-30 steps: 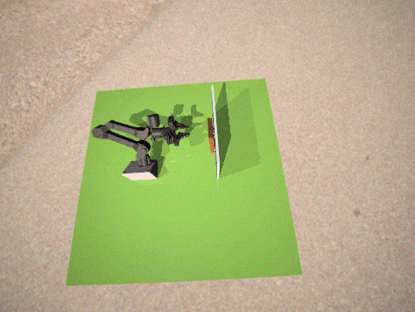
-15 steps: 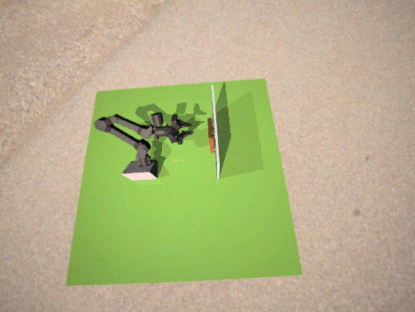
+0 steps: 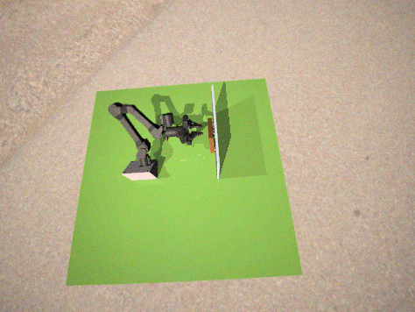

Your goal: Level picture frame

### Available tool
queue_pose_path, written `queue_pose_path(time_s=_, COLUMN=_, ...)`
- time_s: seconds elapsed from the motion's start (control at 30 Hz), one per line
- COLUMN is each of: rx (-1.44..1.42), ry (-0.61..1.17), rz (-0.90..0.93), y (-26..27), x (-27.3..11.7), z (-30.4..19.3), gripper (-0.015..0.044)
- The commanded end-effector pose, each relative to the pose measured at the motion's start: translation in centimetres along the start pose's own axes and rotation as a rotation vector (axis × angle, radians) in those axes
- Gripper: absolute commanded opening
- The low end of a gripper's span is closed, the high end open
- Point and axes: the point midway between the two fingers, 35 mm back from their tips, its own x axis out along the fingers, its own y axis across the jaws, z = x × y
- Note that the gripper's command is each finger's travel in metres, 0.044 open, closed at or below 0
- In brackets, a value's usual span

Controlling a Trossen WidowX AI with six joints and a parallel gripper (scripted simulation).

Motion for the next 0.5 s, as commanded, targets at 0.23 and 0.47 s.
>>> queue_pose_path(time_s=0.23, rx=0.004, ry=0.005, rz=0.002, y=-0.01, x=0.34, z=-0.06, gripper=0.0260)
queue_pose_path(time_s=0.47, rx=0.004, ry=0.005, rz=0.002, y=0.02, x=0.59, z=-0.07, gripper=0.0260)
